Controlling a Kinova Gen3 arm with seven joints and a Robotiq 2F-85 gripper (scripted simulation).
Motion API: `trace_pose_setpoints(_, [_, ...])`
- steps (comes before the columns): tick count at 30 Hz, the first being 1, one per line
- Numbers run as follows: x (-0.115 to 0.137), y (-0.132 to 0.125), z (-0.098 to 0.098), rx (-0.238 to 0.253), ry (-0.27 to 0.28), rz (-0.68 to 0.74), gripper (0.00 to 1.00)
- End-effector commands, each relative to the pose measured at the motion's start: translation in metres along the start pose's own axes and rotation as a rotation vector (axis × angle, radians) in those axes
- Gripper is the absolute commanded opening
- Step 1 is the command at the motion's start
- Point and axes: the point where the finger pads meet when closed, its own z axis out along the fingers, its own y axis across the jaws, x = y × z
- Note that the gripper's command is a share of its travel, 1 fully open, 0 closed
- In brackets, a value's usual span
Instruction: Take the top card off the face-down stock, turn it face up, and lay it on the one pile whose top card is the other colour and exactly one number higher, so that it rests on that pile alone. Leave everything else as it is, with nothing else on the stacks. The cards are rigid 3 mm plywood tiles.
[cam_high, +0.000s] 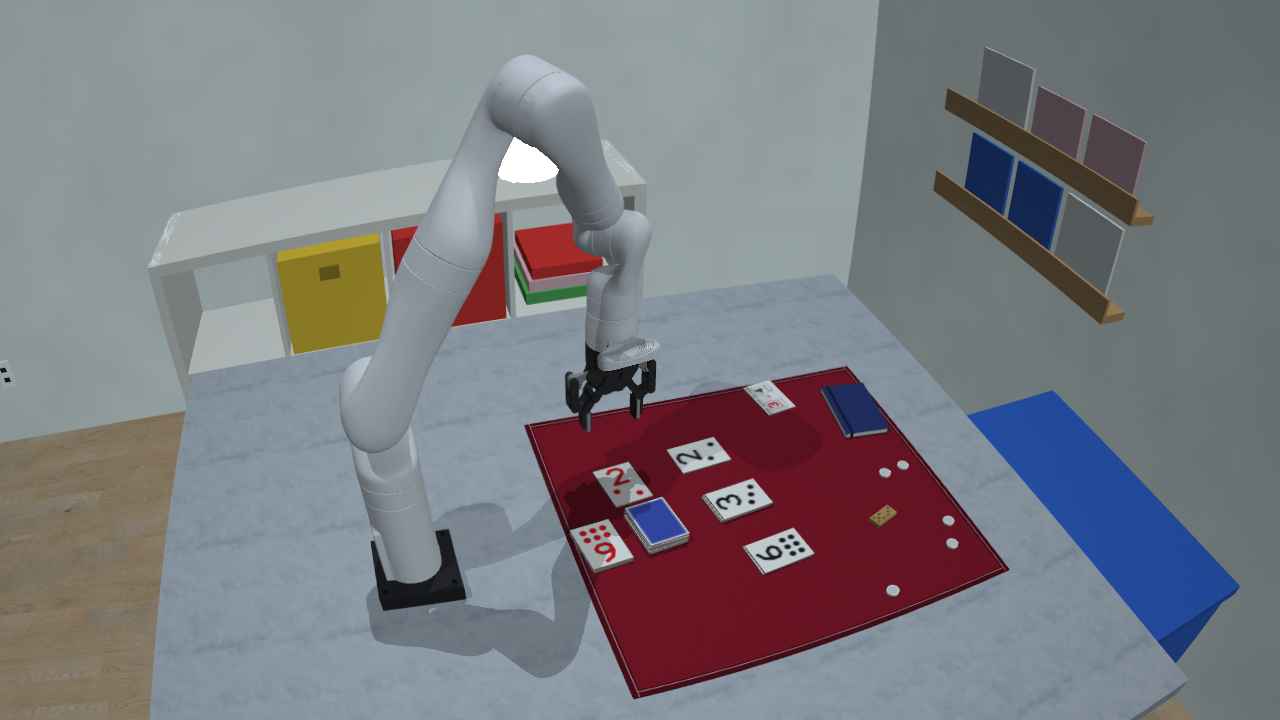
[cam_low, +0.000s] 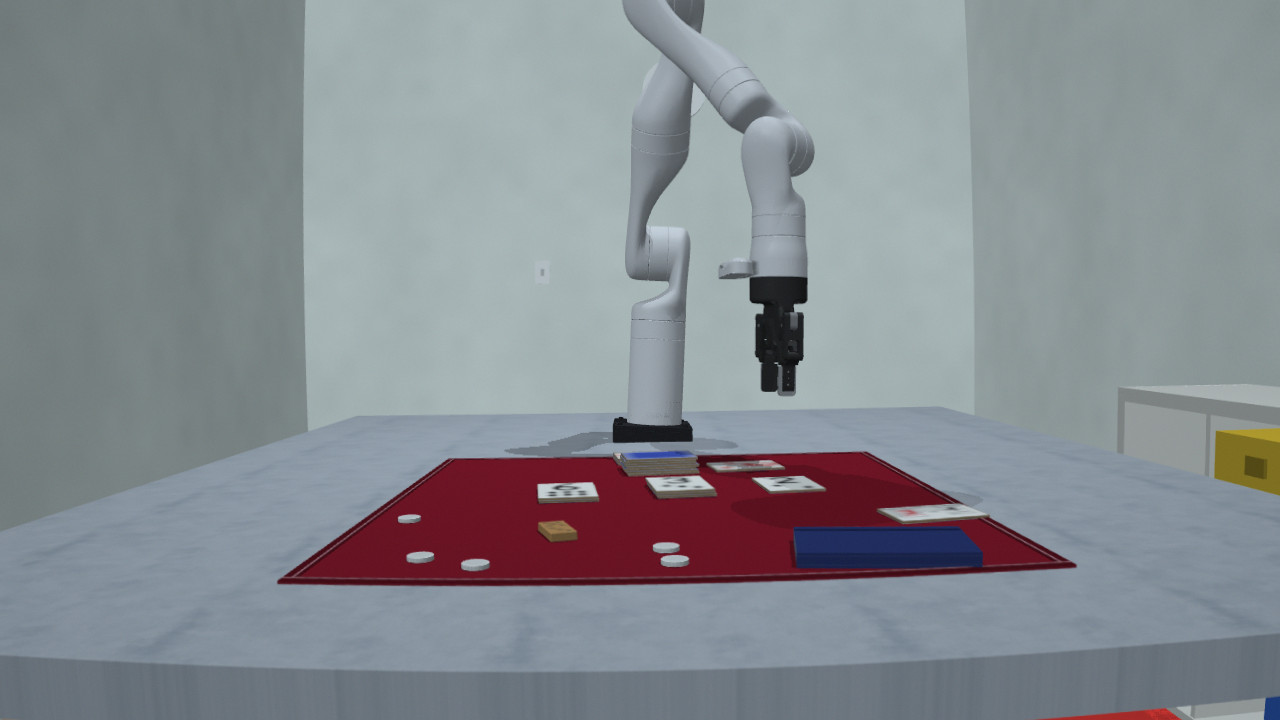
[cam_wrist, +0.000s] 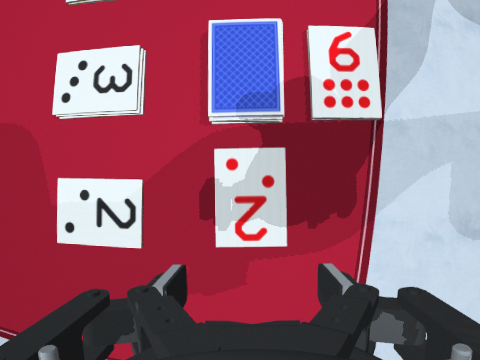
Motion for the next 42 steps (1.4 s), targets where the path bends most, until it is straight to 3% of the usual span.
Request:
trace_pose_setpoints(1, [0.0003, -0.0005, -0.0005, 0.002, -0.001, 0.001, 0.85])
trace_pose_setpoints(42, [0.0006, -0.0005, -0.0005, 0.001, -0.020, 0.001, 0.85])
